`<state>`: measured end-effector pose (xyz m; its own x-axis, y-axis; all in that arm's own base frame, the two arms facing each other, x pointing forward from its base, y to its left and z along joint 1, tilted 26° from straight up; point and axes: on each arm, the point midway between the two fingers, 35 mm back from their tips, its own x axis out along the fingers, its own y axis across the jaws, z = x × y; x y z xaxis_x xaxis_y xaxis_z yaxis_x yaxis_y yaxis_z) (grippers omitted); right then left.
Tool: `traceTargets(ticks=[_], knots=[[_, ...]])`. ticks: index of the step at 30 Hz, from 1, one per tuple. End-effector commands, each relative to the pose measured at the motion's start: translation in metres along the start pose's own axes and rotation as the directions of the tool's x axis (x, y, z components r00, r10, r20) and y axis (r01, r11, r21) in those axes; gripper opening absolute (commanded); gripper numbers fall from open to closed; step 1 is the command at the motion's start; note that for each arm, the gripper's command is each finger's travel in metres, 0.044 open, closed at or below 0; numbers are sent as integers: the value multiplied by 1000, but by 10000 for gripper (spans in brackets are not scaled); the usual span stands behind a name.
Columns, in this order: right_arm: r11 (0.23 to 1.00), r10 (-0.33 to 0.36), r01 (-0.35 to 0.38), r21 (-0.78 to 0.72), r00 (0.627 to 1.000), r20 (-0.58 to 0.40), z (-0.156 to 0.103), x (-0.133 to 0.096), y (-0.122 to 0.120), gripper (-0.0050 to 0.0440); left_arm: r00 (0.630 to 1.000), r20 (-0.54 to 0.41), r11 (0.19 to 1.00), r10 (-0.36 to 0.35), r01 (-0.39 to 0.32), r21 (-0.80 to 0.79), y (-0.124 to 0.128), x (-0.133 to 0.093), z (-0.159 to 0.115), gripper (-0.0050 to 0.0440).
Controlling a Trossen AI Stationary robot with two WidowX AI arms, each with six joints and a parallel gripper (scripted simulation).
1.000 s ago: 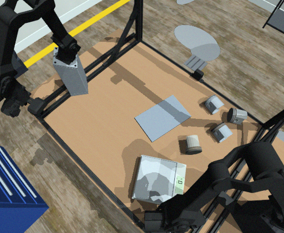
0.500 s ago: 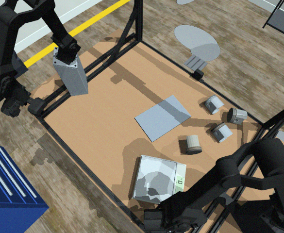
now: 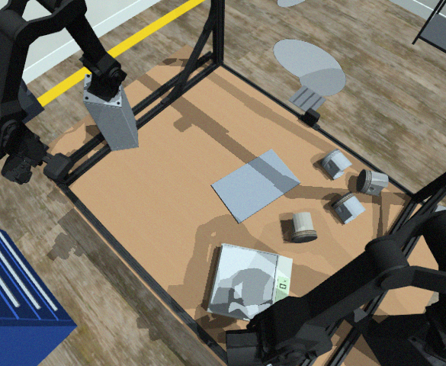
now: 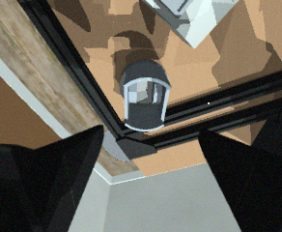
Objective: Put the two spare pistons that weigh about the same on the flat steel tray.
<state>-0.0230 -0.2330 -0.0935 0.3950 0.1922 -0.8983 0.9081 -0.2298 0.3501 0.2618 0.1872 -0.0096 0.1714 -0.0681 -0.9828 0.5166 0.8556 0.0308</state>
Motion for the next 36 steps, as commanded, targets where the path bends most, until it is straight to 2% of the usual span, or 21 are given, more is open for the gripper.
traceTargets(ticks=[1,7,13,20,28,30,36], knots=[[1000,2,-2,-1,1000,-1,0,0,0,440,1000,7,1000,14,-14,3,3,-20,-3,378],[1000,2,-2,-1,1000,-1,0,0,0,440,1000,7,1000,14,-14,2,3,-49,-11,378],[1000,2,-2,-1,1000,-1,0,0,0,440,1000,7,1000,13,-13,0,3,-50,-12,378],[1000,2,-2,-1,1000,-1,0,0,0,440,999,44,984,-8,15,-180,3,-50,-12,378],[1000,2,-2,-1,1000,-1,0,0,0,440,996,90,925,-23,55,-377,3,-50,-12,378],[1000,2,-2,-1,1000,-1,0,0,0,440,996,90,925,-23,55,-377,3,-50,-12,378],[1000,2,-2,-1,1000,-1,0,0,0,440,992,126,854,-27,89,-513,3,-50,-12,378]])
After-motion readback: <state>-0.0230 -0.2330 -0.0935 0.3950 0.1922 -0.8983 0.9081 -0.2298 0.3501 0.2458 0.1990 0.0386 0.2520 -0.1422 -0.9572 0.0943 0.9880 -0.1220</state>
